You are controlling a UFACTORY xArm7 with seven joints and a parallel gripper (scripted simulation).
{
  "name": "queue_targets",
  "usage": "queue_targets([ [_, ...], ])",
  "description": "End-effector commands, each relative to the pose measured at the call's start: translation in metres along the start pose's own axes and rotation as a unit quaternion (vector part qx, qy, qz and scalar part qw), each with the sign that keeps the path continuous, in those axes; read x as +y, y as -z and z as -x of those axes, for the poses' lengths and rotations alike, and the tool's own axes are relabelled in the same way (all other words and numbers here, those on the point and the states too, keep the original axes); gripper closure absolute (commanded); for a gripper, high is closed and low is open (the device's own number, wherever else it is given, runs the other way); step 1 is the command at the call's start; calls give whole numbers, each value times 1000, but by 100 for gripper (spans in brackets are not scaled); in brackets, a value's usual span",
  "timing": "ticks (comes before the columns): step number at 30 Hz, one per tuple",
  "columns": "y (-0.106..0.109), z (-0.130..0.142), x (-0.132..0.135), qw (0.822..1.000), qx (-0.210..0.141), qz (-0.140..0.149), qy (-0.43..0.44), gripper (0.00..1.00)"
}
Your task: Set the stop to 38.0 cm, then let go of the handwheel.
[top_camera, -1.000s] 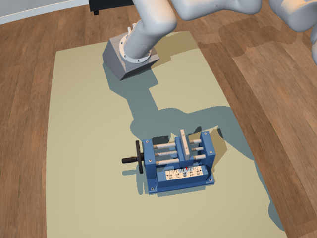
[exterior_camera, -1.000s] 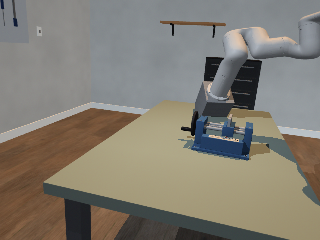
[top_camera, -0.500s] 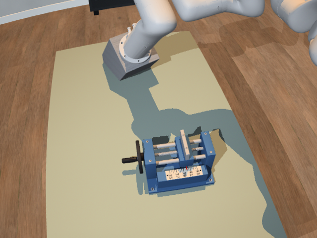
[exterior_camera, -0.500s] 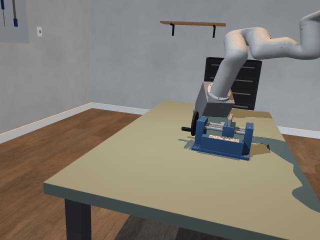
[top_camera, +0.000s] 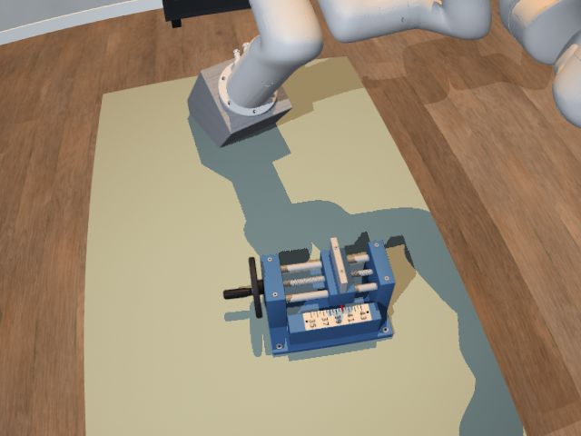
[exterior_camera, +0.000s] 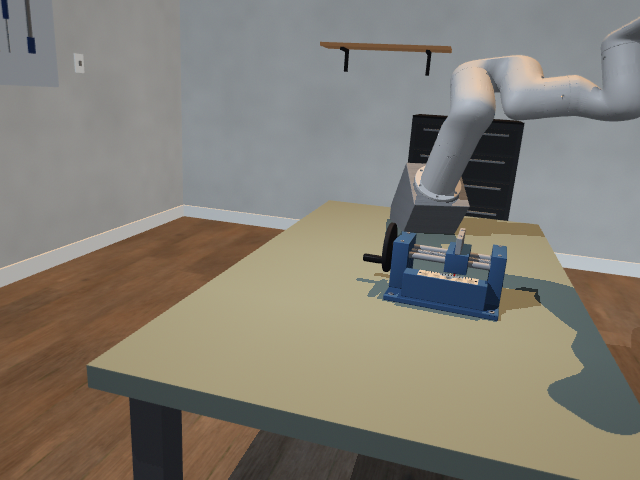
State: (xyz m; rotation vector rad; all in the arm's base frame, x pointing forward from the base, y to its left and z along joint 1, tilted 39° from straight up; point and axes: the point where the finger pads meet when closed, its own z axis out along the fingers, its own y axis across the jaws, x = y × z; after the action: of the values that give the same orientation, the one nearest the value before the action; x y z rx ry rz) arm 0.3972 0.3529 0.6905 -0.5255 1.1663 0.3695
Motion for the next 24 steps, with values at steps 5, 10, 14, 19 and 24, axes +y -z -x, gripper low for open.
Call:
queue_targets([
  [5,28,-12,-75,994,48,-47,80,0],
  [10,28,-12,-75,994,48,-47,80,0],
  [14,28,-12,-75,994,48,-47,80,0],
  [19,45,-22,-110,988,78,-66,117,0],
  [24,45,-22,-110,988,78,-66,117,0],
])
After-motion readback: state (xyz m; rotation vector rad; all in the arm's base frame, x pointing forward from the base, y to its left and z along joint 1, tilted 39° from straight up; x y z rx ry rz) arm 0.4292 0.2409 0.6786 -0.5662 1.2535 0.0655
